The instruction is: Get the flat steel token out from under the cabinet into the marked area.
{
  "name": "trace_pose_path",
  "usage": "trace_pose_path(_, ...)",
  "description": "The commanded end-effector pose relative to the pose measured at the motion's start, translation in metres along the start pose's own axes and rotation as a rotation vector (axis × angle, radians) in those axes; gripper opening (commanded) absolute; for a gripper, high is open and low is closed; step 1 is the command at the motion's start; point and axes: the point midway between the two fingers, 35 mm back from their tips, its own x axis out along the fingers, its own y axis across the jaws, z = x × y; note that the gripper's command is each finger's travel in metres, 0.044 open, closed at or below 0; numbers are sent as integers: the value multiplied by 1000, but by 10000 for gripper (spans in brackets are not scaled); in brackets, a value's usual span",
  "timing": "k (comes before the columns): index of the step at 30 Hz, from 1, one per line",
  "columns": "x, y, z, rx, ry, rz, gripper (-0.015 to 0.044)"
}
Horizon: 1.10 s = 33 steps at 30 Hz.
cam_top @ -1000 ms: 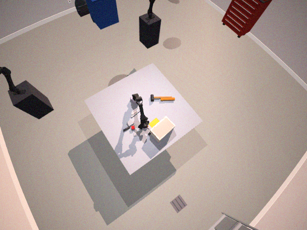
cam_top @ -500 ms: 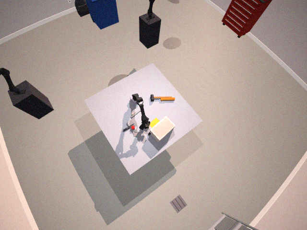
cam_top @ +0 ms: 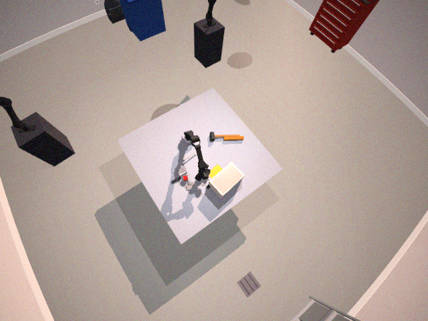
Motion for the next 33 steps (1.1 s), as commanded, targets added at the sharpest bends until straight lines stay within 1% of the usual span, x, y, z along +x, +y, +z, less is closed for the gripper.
trace_pose_path(1, 1, 8, 1, -8, 1, 3, 0)
trace_pose_path(33, 2, 40, 1, -8, 1, 6, 0)
